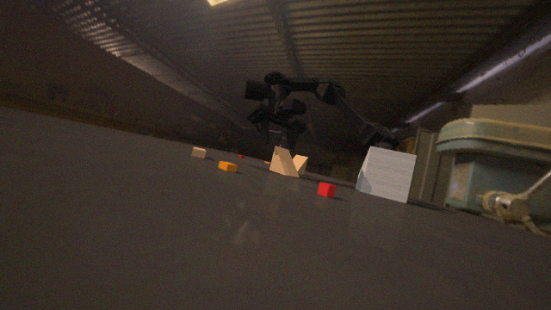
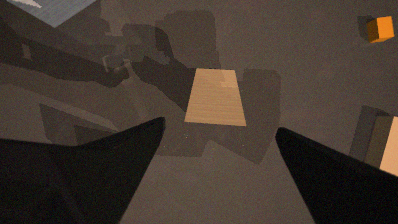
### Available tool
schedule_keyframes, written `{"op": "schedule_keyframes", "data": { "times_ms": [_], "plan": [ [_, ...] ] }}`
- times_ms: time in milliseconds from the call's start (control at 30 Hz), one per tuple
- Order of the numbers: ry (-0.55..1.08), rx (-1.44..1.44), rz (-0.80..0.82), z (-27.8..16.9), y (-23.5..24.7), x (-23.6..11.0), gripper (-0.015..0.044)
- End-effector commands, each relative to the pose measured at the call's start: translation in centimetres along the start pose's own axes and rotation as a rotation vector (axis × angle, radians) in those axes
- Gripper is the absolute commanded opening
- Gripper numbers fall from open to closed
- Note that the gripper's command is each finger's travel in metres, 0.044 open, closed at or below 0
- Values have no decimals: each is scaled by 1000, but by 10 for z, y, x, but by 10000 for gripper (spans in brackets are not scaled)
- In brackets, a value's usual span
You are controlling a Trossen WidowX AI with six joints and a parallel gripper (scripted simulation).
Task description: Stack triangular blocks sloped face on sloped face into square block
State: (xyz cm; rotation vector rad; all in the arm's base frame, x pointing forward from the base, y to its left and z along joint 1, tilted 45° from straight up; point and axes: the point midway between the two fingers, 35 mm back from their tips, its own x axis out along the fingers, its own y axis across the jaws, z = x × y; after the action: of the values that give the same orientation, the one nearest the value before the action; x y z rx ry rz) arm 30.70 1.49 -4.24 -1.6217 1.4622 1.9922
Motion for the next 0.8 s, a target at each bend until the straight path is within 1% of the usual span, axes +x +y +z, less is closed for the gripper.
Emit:
{"op": "schedule_keyframes", "data": {
  "times_ms": [0, 767],
  "plan": [
    [3, -6, 4, -1, 1, 7, 440],
    [4, -11, 5, 0, 2, 44, 440]
  ]
}}
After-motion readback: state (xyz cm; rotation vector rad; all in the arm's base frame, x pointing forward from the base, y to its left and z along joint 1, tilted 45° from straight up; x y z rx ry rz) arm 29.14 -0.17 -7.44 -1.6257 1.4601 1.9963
